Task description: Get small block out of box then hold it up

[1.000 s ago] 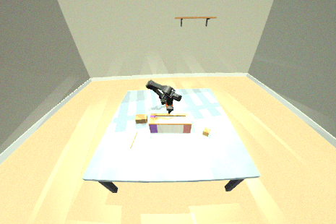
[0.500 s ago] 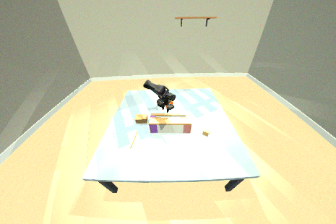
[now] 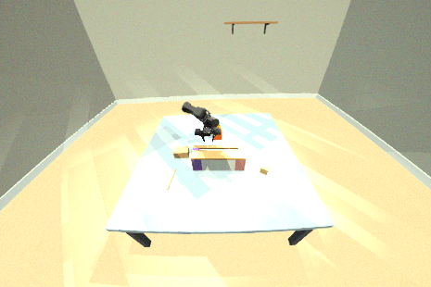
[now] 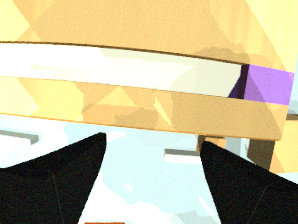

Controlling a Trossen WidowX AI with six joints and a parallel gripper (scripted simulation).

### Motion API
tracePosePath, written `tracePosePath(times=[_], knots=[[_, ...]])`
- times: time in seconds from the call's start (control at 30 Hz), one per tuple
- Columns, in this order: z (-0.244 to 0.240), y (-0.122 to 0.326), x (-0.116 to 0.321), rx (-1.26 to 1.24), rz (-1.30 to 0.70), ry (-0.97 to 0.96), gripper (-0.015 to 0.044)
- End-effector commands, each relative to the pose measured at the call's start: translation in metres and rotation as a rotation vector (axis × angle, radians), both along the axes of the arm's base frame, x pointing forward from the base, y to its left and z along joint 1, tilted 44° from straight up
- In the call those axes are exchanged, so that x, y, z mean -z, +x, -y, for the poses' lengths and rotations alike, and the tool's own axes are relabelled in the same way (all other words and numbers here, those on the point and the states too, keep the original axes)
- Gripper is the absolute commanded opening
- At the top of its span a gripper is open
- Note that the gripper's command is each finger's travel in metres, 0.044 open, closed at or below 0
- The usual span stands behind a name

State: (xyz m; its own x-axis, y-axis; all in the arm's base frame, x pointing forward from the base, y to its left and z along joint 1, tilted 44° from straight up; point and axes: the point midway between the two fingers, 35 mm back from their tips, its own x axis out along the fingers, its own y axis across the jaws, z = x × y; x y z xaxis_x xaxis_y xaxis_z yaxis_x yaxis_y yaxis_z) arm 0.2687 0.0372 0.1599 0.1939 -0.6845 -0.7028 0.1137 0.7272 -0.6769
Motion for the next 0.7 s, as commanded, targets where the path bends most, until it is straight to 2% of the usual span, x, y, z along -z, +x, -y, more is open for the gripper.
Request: tracePosePath(times=[0.0,0.67], knots=[[0.021,-0.012,-0.018,-0.561,-0.453,-0.170,0.0285],[0.045,-0.029,-0.041,-1.306,-1.114,-0.491,0.0285]])
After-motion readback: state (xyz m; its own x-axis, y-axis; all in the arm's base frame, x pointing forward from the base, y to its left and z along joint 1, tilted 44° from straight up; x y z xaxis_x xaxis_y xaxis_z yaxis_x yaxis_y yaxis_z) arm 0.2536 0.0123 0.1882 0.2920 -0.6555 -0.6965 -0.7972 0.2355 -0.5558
